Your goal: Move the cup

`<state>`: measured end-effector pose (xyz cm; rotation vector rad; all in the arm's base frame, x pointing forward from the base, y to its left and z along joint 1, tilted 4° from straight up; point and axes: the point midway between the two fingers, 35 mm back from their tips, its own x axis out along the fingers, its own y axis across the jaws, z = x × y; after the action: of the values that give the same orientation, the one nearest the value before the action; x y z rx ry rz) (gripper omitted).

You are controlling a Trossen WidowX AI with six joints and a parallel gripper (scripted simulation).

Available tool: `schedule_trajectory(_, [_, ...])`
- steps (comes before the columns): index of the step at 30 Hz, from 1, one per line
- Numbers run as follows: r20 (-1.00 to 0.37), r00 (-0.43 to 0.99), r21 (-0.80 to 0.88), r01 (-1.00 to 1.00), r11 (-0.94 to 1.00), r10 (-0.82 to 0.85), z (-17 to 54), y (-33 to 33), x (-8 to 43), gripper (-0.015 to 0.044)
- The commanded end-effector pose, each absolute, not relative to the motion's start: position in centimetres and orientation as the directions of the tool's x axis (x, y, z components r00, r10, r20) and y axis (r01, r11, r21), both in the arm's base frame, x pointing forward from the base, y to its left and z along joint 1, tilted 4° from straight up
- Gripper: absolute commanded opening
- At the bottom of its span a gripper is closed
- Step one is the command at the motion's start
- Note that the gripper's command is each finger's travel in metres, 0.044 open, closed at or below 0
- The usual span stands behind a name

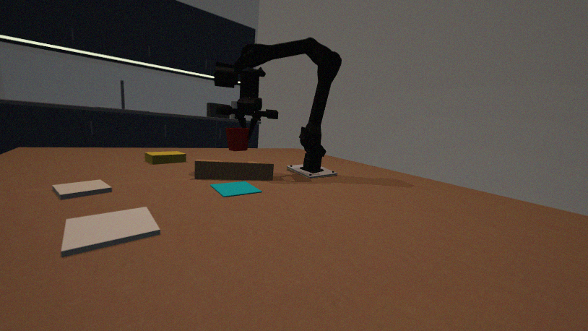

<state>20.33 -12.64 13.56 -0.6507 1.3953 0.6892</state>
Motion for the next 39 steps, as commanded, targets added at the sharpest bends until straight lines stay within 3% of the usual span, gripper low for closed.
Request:
schedule_trajectory(1, [-0.997,0.061,-0.017,-0.764,0.645,0.047,14.2,-12.7,20.3,0.0])
schedule_trajectory(39, [-0.997,0.059,-0.014,-0.763,0.647,0.048,14.1,-11.4,21.0,0.0])
